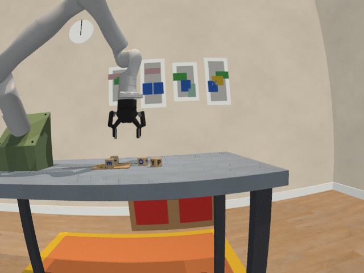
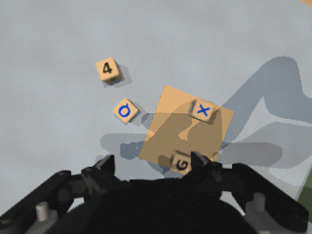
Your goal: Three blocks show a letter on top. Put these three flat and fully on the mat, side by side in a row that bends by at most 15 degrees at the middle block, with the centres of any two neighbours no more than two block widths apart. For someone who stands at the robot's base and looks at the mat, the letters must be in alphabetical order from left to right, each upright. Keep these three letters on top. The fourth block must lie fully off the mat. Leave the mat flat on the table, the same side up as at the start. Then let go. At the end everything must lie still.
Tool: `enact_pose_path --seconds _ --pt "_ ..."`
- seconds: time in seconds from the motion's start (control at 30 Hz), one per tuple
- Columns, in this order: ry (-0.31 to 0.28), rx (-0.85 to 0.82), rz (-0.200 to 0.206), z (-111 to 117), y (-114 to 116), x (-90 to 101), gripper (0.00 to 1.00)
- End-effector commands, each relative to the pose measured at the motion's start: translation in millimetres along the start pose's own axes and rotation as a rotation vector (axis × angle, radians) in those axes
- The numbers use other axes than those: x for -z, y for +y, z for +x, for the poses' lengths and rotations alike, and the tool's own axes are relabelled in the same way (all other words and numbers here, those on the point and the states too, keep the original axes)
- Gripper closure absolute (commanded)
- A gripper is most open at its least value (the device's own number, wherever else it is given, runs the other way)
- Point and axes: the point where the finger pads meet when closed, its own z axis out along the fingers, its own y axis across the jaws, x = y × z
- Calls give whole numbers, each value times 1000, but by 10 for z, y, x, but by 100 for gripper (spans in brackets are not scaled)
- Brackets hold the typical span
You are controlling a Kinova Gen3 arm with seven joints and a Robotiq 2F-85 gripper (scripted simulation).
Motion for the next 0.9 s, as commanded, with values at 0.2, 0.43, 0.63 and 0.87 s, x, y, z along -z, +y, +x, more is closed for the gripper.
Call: enact_pose_path --seconds 0.2,0.43,0.63,0.87 --pt "-2 181 7 147 -99 -3 0" --pt "5 377 17 271 -191 13 0" --pt "12 492 22 353 -246 24 0" --pt "19 601 27 436 -299 35 0"
